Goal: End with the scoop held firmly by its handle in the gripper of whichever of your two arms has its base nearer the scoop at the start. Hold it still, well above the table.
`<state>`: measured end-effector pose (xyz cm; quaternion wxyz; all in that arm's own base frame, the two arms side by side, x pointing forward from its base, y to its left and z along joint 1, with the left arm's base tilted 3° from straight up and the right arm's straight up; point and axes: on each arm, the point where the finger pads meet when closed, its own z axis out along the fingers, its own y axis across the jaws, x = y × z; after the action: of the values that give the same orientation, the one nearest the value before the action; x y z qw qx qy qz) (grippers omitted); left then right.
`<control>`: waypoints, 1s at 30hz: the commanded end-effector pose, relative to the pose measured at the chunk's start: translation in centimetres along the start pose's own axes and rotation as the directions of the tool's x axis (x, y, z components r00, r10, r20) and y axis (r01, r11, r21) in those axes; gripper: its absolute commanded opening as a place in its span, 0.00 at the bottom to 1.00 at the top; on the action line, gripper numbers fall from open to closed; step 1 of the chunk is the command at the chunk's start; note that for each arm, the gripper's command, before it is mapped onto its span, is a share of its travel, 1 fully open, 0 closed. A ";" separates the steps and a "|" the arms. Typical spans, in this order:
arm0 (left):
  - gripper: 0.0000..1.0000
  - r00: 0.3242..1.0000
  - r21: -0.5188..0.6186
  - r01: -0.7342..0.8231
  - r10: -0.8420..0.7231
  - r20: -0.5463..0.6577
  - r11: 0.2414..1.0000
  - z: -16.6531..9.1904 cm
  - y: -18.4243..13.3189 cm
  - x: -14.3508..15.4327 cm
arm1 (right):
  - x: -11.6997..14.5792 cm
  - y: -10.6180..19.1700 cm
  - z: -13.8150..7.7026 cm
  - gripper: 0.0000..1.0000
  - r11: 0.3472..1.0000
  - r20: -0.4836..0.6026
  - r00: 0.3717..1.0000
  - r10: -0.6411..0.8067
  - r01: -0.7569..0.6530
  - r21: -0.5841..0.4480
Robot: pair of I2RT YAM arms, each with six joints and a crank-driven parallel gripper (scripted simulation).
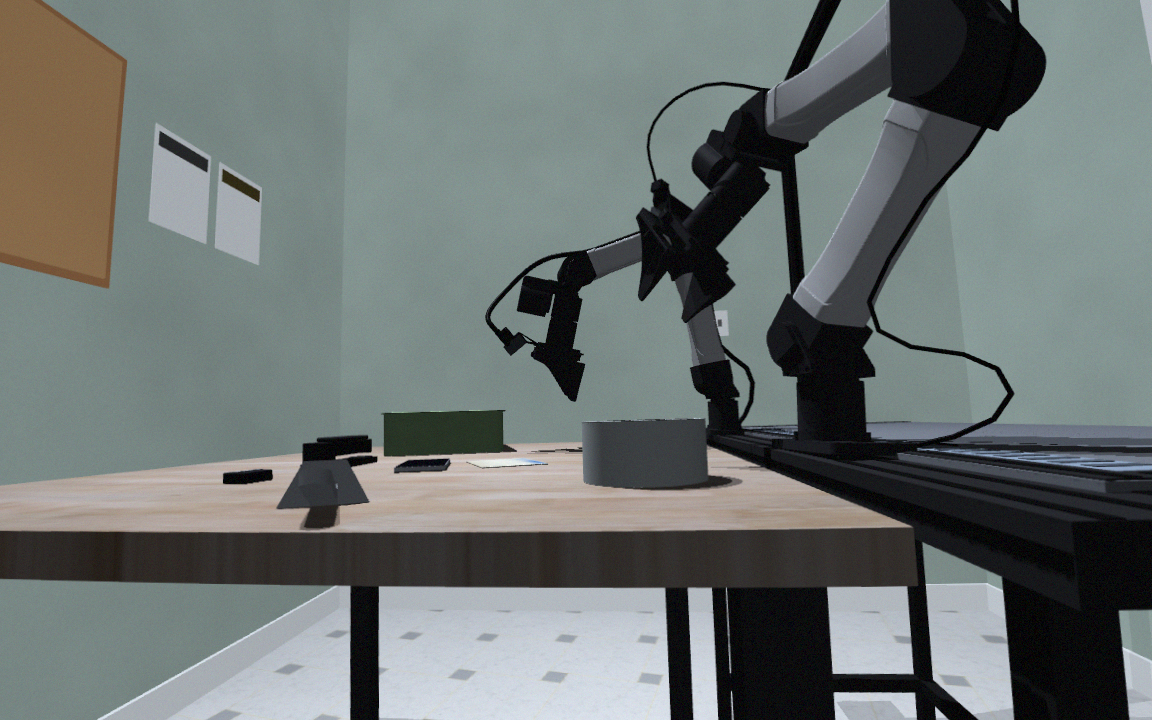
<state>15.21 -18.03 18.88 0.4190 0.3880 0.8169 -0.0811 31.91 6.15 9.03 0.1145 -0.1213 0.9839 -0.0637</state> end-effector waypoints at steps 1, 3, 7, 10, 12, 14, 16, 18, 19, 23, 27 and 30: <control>1.00 1.000 -0.001 0.007 -0.007 0.010 1.000 -0.1 0.1 -0.3 | -0.4 -0.2 -0.4 1.00 1.000 0.021 1.000 0.008 -0.008 0.001; 1.00 1.000 -0.001 0.007 -0.007 0.010 1.000 -0.1 0.1 -0.3 | -0.4 -0.2 -0.4 1.00 1.000 0.021 1.000 0.008 -0.008 0.001; 1.00 1.000 -0.001 0.007 -0.007 0.010 1.000 -0.1 0.1 -0.3 | -0.4 -0.2 -0.4 1.00 1.000 0.021 1.000 0.008 -0.008 0.001; 1.00 1.000 -0.001 0.007 -0.007 0.010 1.000 -0.1 0.1 -0.3 | -0.4 -0.2 -0.4 1.00 1.000 0.021 1.000 0.008 -0.008 0.001; 1.00 1.000 -0.001 0.007 -0.007 0.010 1.000 -0.1 0.1 -0.3 | -0.4 -0.2 -0.4 1.00 1.000 0.021 1.000 0.008 -0.008 0.001; 1.00 1.000 -0.001 0.007 -0.007 0.010 1.000 -0.1 0.1 -0.3 | -0.4 -0.2 -0.4 1.00 1.000 0.021 1.000 0.008 -0.008 0.001; 1.00 1.000 -0.001 0.007 -0.007 0.010 1.000 -0.1 0.1 -0.3 | -0.4 -0.2 -0.4 1.00 1.000 0.021 1.000 0.008 -0.008 0.001; 1.00 1.000 -0.001 0.007 -0.007 0.010 1.000 -0.1 0.1 -0.3 | -0.4 -0.2 -0.4 1.00 1.000 0.021 1.000 0.008 -0.008 0.001; 0.88 1.000 0.013 0.018 -0.018 0.010 1.000 -0.1 -0.2 -0.3 | -0.4 -0.2 -0.4 1.00 1.000 0.021 1.000 0.008 -0.008 0.001; 0.45 0.996 0.030 0.086 -0.086 -0.004 0.996 0.3 -0.2 0.3 | -0.4 -0.2 -0.4 1.00 1.000 0.021 1.000 0.008 -0.008 0.001; 0.45 0.979 0.014 0.204 -0.204 -0.027 0.979 0.7 1.1 1.1 | -0.4 -0.2 -0.4 1.00 1.000 0.021 1.000 0.008 -0.008 0.001; 0.45 0.944 -0.025 0.325 -0.326 -0.040 0.945 1.2 3.0 1.9 | -0.4 -0.2 -0.4 1.00 1.000 0.021 1.000 0.008 -0.008 0.001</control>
<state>17.10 -15.89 18.11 0.4045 0.2873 0.8622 -0.1026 31.91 6.15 9.03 0.1145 -0.1213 0.9839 -0.0637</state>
